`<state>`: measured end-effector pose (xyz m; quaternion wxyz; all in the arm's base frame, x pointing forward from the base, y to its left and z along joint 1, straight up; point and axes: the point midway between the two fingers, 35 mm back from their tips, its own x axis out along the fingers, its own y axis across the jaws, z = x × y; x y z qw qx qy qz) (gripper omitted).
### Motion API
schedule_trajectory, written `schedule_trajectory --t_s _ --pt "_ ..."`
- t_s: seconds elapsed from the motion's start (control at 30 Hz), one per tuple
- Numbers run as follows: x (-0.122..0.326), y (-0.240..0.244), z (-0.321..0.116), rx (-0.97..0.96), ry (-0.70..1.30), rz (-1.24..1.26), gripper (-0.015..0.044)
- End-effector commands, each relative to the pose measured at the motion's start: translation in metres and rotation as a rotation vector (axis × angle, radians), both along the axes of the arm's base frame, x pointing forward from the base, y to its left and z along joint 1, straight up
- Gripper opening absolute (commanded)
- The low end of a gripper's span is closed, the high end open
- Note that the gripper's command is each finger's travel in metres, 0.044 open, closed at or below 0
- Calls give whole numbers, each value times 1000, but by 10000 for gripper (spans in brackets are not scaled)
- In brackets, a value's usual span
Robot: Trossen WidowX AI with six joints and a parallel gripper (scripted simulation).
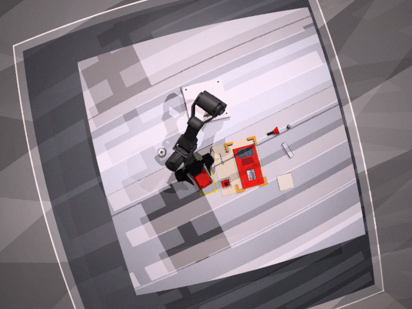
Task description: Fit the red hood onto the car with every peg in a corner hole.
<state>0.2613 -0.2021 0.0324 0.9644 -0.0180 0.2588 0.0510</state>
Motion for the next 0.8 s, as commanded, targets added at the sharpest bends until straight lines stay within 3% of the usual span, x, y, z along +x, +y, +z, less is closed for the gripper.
schedule_trajectory --t_s 0.0,0.77 --pt "0 0 -2 -3 -6 5 440" --pt "-2 -1 -16 -6 -8 4 440"
